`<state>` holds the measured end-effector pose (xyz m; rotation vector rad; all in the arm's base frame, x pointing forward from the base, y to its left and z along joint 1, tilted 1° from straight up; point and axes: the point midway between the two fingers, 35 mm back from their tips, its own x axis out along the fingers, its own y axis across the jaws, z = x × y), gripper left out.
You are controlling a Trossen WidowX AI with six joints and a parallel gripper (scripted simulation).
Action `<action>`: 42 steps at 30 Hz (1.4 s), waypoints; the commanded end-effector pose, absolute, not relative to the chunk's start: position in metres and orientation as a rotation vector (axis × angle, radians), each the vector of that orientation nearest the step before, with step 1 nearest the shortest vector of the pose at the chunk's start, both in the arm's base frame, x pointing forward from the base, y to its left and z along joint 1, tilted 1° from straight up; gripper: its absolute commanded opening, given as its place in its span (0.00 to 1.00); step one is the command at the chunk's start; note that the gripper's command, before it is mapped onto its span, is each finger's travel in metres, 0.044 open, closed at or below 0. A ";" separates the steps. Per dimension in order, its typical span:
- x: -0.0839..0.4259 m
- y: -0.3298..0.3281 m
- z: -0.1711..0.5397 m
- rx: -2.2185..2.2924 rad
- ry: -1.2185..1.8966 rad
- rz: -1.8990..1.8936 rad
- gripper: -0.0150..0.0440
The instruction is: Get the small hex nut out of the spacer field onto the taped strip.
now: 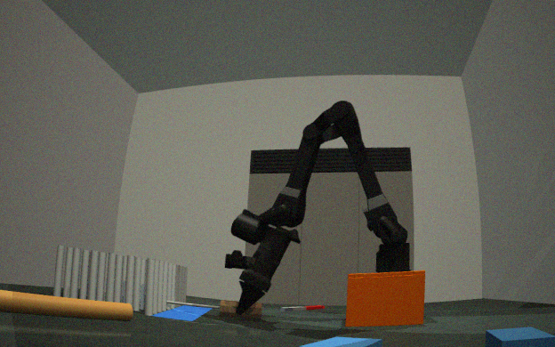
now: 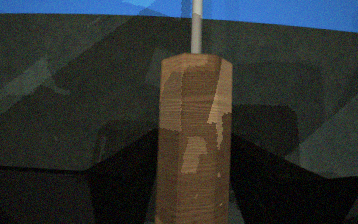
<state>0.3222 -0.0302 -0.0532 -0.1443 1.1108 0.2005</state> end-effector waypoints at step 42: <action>0.292 -0.037 -0.054 -0.146 1.111 0.206 0.25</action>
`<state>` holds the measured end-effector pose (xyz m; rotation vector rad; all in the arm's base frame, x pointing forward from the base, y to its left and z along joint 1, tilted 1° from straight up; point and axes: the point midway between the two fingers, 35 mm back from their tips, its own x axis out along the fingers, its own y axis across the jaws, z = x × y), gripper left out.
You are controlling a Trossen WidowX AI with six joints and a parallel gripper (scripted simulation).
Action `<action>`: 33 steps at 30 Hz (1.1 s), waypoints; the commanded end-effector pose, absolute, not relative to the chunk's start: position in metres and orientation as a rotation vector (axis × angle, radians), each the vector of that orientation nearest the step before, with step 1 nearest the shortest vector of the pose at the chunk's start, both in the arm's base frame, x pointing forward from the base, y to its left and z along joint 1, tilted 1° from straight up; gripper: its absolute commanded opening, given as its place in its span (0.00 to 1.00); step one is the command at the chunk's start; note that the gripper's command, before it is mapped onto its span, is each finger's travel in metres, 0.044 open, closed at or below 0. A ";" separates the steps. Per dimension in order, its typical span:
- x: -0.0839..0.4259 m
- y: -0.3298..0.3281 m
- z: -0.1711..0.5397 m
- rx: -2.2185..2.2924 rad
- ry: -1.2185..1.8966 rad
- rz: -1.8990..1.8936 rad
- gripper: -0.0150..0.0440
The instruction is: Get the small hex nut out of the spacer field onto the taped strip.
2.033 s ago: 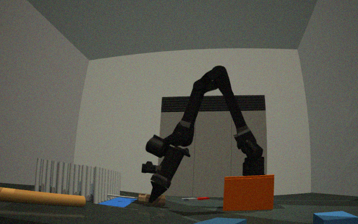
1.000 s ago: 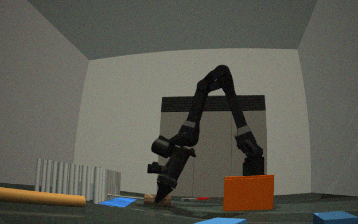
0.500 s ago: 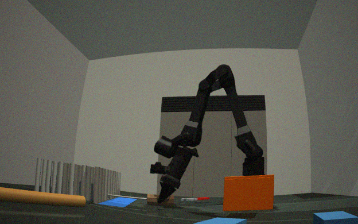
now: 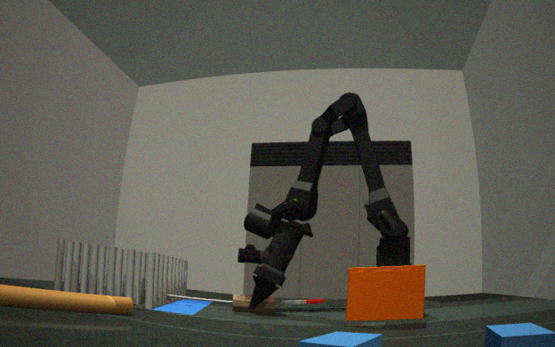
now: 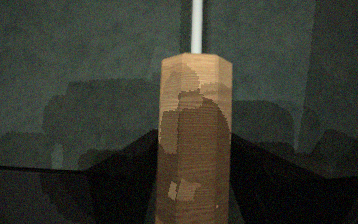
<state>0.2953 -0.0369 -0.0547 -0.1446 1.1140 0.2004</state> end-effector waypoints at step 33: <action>0.270 -0.042 -0.055 -0.147 1.113 0.205 0.25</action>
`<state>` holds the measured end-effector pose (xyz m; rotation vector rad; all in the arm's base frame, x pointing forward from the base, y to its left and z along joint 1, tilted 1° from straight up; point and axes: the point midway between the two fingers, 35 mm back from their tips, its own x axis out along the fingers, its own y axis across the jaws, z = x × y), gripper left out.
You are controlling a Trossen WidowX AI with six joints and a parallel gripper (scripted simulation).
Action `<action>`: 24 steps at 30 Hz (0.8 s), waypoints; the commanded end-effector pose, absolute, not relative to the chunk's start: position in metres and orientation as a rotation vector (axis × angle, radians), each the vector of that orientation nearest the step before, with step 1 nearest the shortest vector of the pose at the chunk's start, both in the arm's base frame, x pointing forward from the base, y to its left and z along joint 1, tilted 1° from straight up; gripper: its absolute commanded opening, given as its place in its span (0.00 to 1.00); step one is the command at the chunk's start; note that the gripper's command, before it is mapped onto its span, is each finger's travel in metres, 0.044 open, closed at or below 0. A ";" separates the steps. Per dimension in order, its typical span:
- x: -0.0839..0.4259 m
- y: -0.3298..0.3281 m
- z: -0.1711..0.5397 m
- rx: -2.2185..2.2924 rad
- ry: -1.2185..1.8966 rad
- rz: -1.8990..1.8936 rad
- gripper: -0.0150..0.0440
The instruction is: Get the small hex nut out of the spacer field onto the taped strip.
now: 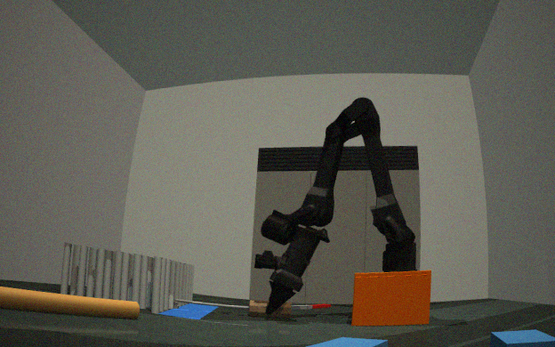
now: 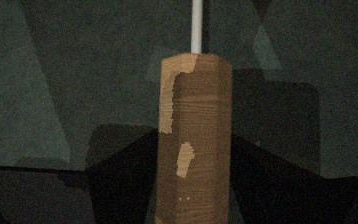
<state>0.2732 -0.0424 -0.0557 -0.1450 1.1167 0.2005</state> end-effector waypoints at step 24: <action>0.261 -0.044 -0.052 -0.147 1.114 0.205 0.25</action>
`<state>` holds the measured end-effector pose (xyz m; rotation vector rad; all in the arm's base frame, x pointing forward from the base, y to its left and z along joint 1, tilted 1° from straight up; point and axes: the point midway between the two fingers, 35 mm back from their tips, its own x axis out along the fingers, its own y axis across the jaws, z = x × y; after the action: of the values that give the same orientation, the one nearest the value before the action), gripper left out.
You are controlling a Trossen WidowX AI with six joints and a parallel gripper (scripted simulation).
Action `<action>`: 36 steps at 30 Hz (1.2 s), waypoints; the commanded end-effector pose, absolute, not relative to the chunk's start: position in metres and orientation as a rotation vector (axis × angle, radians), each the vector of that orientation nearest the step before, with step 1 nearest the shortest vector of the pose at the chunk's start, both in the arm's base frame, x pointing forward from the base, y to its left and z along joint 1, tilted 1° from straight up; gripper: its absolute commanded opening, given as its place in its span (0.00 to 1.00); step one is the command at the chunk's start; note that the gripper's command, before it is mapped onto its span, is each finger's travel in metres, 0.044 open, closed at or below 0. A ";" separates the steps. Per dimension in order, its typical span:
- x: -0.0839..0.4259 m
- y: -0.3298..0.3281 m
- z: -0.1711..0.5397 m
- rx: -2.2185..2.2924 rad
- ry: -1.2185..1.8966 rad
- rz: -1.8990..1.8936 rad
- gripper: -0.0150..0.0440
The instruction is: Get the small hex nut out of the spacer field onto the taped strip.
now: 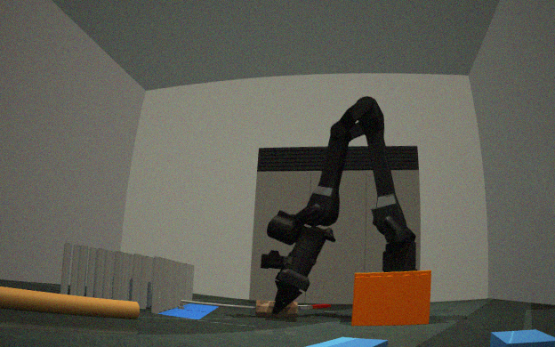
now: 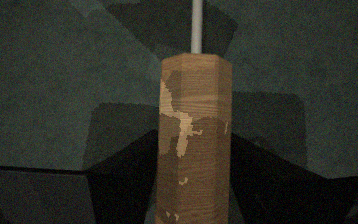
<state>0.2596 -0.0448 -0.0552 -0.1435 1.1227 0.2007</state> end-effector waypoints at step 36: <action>0.262 -0.046 -0.033 -0.146 1.113 0.204 0.25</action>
<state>0.2603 -0.0447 -0.0381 -0.1420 1.1285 0.2032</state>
